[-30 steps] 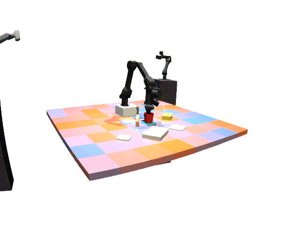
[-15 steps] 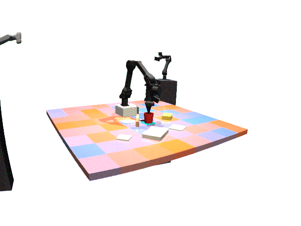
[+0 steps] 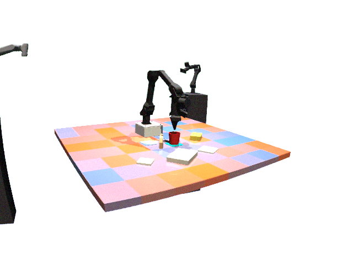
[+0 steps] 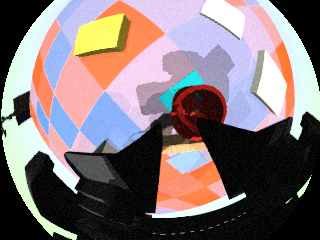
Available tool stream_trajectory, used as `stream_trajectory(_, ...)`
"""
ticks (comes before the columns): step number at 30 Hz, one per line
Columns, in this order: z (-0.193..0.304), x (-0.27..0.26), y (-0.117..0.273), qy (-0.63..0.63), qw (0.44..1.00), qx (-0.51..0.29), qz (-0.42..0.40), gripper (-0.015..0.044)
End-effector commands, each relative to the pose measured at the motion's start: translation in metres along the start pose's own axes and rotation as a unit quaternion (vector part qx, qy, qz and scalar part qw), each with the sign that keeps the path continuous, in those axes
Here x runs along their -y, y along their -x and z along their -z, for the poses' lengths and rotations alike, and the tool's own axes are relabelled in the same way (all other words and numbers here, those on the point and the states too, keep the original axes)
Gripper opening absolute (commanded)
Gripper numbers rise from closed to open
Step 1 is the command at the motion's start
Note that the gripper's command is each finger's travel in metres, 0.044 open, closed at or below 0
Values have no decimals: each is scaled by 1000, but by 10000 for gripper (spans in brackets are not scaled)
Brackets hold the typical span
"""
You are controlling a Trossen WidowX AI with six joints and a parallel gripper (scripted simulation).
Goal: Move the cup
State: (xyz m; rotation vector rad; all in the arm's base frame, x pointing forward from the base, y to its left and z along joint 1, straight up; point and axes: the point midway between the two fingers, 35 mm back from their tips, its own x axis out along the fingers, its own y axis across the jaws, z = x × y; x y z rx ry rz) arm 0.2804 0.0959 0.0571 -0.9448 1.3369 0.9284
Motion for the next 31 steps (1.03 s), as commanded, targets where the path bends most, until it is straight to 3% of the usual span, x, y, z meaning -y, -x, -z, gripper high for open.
stream_trajectory(1, 0, 0, -1, 0, 1000, 0, 0, 259)
stream_trajectory(8, 0, 1, 6, 0, 1000, 0, 0, 440)
stream_trajectory(22, -1, 0, 61, -3, 1000, 0, 3, 440)
stream_trajectory(31, -2, 0, 59, 0, 1000, 1, 1, 440)
